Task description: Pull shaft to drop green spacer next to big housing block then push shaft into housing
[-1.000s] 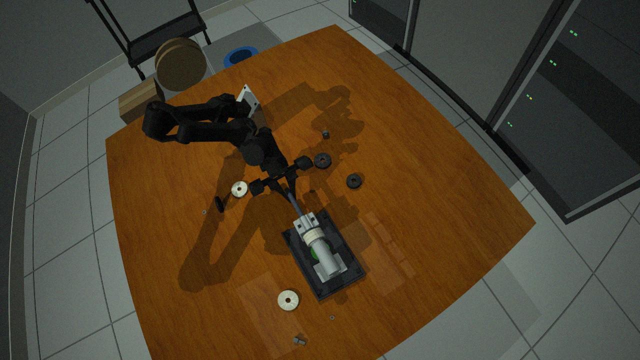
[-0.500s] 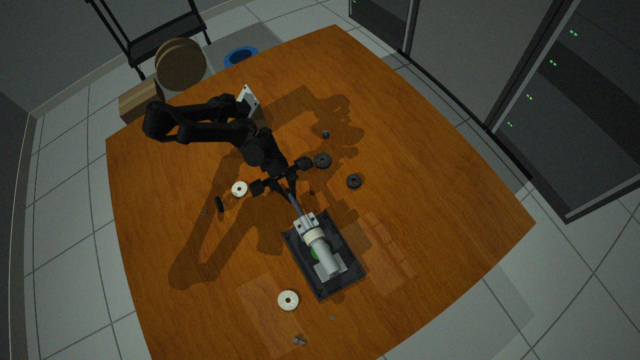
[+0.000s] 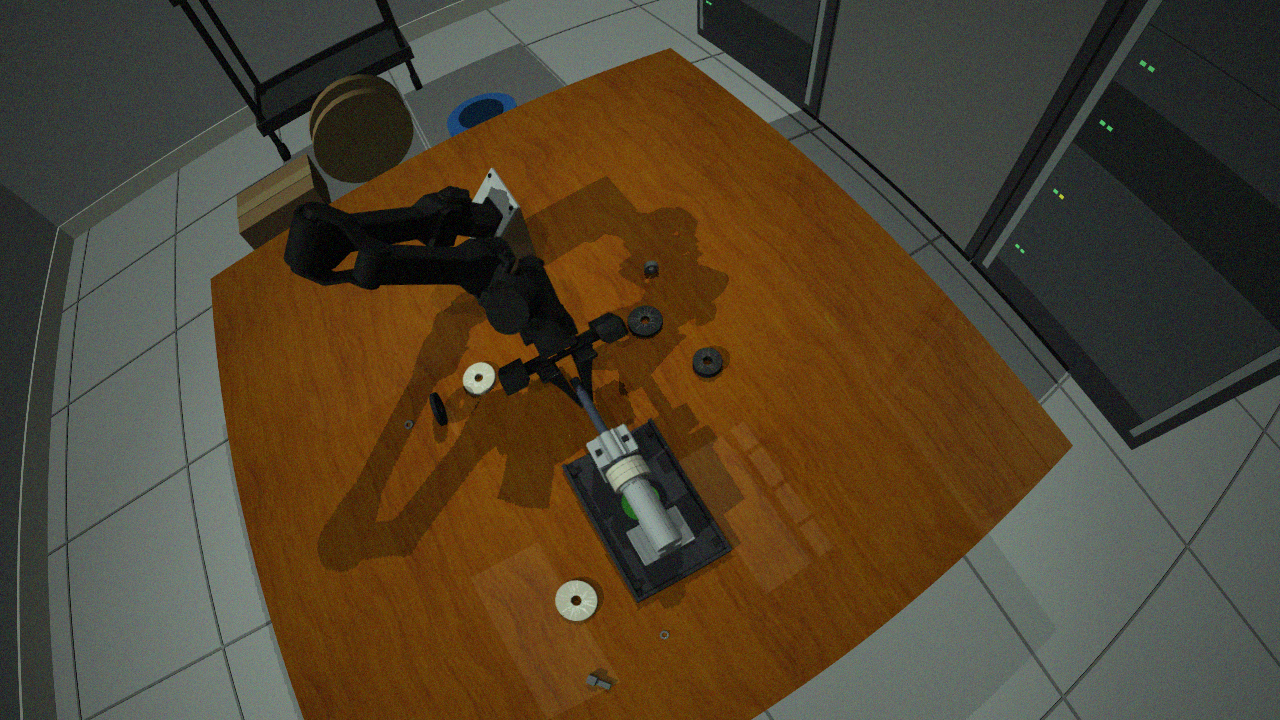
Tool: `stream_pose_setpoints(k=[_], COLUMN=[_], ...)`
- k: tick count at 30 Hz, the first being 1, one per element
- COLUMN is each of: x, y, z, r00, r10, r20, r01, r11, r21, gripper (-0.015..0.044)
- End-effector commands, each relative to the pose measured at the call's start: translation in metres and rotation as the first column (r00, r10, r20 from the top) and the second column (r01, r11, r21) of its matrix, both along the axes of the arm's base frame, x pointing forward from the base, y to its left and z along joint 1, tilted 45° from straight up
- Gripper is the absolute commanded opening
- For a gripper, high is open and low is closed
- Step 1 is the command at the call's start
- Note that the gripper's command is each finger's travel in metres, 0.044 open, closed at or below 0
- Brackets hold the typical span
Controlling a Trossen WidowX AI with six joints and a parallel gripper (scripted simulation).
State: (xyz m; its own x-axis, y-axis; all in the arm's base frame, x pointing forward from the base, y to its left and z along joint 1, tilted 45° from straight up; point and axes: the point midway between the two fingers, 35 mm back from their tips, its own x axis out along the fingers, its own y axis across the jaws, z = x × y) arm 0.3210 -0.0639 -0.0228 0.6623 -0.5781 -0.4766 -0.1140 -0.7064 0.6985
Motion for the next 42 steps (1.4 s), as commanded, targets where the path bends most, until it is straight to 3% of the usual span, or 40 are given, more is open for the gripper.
stream_pose_setpoints(k=[1, 42], x=[0.0038, 0.0088], y=[0.0005, -0.0001], z=[0.0016, 0.0019], r00=[1.0, 1.0], r10=[0.003, 0.003], r20=[0.008, 0.008], r01=[-0.003, -0.003], r11=[1.0, 1.0], r21=[0.0, 0.0], gripper=[0.0, 0.0])
